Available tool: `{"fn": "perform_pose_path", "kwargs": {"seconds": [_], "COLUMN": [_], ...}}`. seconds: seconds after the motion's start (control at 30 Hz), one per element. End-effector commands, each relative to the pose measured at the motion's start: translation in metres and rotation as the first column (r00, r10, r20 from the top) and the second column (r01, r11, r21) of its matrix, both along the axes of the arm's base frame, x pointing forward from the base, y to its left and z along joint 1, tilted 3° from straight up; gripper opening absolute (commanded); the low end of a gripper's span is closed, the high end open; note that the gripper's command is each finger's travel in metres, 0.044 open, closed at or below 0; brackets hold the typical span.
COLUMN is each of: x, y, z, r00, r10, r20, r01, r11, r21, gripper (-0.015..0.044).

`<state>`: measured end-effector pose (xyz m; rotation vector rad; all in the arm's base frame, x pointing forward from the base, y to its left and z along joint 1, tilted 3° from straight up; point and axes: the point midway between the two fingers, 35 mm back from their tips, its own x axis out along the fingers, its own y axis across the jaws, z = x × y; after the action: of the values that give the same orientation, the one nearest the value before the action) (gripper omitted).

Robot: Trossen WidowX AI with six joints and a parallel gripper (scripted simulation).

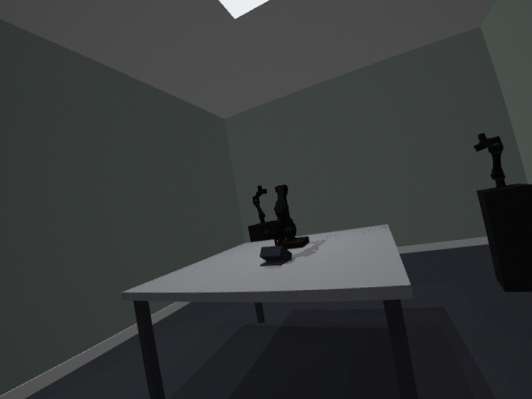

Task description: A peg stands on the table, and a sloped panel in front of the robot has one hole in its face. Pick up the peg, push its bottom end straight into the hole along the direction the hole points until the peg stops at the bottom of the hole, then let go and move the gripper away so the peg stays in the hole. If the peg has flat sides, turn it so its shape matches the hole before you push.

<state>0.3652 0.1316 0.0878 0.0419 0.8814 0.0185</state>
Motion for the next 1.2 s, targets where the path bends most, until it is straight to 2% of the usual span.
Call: {"fn": "perform_pose_path", "kwargs": {"seconds": [0.0,0.5,1.03,1.07,1.17], "x": [0.0015,0.001,-0.0003,-0.001,-0.0035], "y": [0.0008,0.0002,0.0003,0.0004,0.0006], "z": [-0.0021,-0.0021,0.0,0.001,0.0047], "r00": [1.0,1.0,1.0,1.0,1.0], "r10": [0.005,0.0,0.0,0.0,0.001], "r20": [0.001,0.002,0.001,0.001,0.001], "r01": [-0.005,0.0,0.0,0.0,-0.001], "r11": [1.0,1.0,1.0,1.0,1.0], "r21": [0.0,0.001,0.001,0.001,0.001], "gripper": [0.0,0.0,0.042,0.044,0.044]}}
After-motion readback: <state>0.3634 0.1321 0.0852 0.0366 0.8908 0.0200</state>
